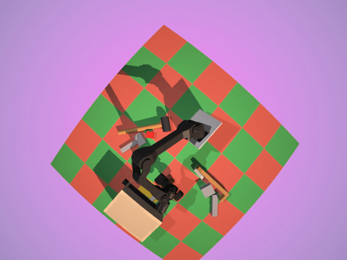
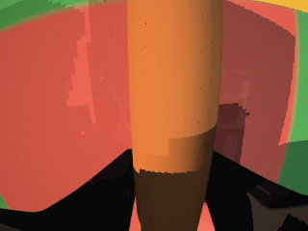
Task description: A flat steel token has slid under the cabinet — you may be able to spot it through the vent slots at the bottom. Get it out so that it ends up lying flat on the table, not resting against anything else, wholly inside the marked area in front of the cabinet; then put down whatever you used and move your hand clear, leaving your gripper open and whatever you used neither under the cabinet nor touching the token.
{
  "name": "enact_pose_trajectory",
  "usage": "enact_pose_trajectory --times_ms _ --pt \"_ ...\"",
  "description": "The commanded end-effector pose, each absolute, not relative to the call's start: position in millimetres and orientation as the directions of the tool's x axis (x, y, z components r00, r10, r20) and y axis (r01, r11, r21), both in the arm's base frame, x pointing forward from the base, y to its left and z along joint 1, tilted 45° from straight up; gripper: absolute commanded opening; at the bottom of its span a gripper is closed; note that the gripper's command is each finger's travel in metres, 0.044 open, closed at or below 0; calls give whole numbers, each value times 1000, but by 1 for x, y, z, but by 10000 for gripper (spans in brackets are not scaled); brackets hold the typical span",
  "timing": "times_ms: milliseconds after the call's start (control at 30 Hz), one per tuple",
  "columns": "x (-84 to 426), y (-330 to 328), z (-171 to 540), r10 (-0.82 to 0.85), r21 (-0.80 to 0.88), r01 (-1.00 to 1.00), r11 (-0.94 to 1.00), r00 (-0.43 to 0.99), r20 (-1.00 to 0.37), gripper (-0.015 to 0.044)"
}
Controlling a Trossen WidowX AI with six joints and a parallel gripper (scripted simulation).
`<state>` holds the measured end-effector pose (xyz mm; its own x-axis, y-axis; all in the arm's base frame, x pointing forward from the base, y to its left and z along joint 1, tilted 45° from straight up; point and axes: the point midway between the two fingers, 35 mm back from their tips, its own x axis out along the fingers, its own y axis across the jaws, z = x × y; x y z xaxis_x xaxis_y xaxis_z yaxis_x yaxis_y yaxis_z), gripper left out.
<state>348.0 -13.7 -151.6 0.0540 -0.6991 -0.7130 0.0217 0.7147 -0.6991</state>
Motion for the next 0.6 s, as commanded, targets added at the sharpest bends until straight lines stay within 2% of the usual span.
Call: enact_pose_trajectory --times_ms 0,567 --pt "339 -14 -153 -700 -700 19 714 48 -713 0" --pt "321 -15 -154 -700 -700 18 714 47 -713 0"
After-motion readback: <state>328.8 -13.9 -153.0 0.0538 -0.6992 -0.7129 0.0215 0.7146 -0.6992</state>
